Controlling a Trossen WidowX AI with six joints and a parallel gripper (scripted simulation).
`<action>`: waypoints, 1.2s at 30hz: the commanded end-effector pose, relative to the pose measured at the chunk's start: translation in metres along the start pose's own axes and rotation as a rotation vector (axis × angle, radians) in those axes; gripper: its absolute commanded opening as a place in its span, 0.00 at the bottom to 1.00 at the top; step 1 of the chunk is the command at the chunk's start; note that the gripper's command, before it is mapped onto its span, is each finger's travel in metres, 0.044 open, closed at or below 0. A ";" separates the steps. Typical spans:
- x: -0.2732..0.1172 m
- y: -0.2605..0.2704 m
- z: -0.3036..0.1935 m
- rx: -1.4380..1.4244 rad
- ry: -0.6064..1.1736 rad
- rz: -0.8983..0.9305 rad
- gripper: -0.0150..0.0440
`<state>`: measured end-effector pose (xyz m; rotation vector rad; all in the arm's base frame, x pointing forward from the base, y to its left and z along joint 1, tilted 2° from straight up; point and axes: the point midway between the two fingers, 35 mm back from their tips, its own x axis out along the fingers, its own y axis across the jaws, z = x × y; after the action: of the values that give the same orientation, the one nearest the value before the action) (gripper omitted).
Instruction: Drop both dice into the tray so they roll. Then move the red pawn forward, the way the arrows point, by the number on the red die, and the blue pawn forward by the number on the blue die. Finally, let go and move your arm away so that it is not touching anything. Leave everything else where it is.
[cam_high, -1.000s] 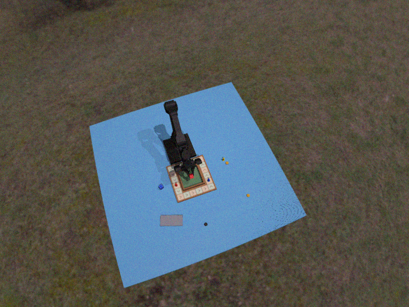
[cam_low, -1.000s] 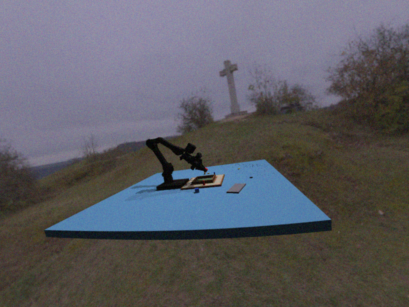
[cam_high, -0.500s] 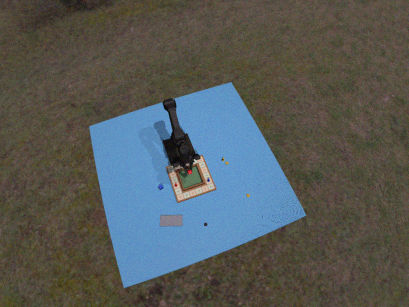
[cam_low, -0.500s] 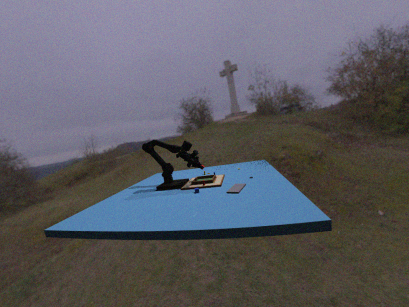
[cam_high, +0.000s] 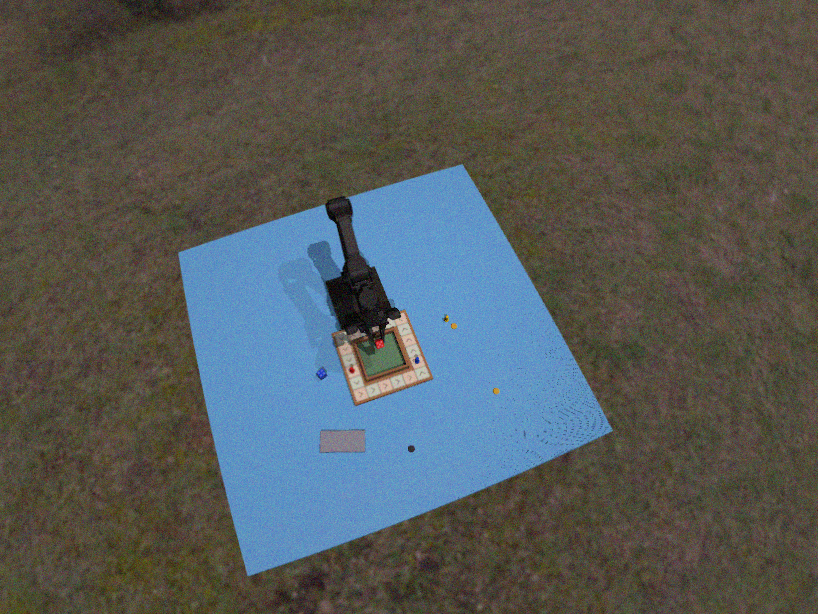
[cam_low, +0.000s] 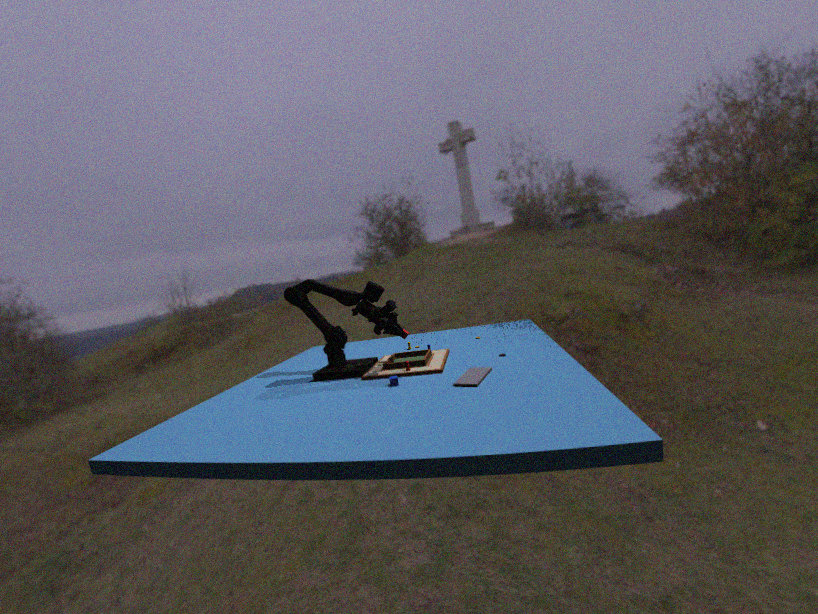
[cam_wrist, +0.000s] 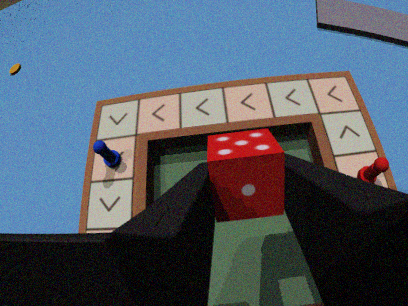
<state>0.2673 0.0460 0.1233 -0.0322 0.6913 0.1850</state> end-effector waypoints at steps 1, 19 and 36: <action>0.000 0.000 0.000 0.000 0.001 0.000 0.43; -0.019 0.000 0.029 -0.002 0.124 0.002 1.00; 0.016 0.001 0.015 -0.006 0.830 0.001 1.00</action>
<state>0.2873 0.0504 0.1274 -0.1015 1.4273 0.1740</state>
